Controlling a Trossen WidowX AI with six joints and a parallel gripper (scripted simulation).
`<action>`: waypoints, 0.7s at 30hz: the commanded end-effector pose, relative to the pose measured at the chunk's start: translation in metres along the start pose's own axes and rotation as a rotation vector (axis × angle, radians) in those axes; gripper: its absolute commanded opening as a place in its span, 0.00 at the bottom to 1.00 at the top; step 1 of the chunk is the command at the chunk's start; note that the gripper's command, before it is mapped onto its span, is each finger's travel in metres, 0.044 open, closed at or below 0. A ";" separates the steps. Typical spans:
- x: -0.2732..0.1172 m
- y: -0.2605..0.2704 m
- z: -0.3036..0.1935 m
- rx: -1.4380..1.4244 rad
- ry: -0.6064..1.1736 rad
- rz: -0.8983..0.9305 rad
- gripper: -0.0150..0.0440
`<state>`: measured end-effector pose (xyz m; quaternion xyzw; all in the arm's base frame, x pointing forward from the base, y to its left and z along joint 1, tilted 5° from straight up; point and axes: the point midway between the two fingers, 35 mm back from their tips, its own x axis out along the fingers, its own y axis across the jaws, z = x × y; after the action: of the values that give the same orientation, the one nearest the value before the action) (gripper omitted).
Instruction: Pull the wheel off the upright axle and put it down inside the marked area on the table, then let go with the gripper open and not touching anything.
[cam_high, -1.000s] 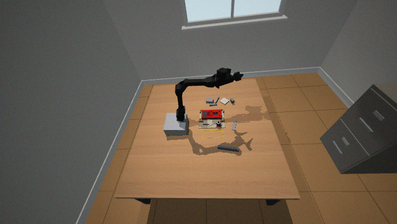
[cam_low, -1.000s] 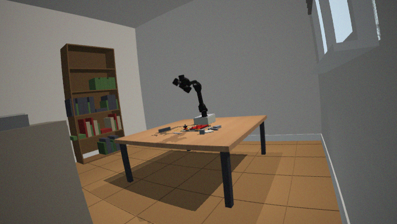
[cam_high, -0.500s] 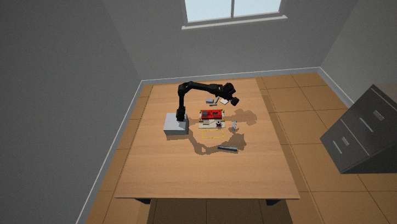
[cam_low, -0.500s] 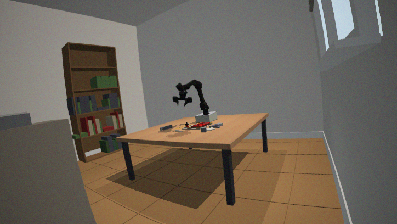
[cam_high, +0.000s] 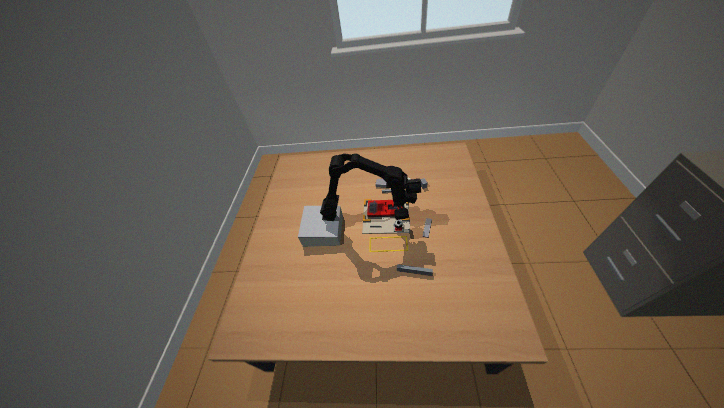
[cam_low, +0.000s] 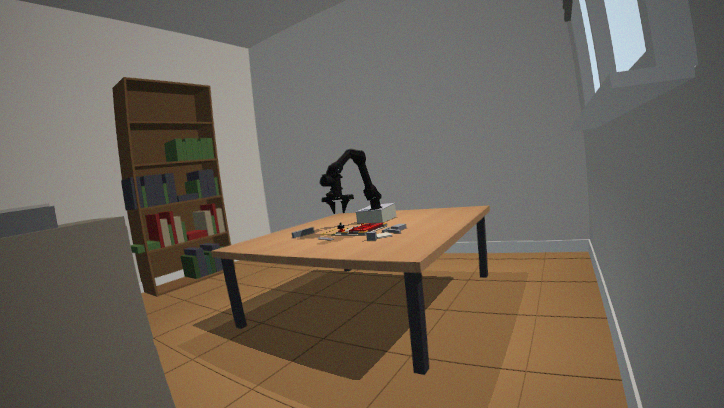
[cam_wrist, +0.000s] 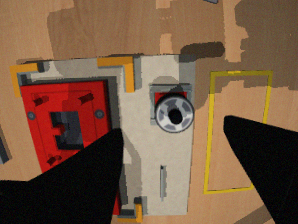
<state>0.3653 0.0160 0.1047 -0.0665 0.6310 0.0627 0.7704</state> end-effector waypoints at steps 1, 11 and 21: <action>0.006 -0.006 -0.021 0.059 0.094 -0.023 0.76; 0.008 -0.008 -0.010 0.059 0.094 -0.023 0.76; 0.071 -0.009 -0.017 0.059 0.094 -0.023 0.76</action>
<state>0.3661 0.0062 0.0499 -0.0525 0.6646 0.0343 0.7445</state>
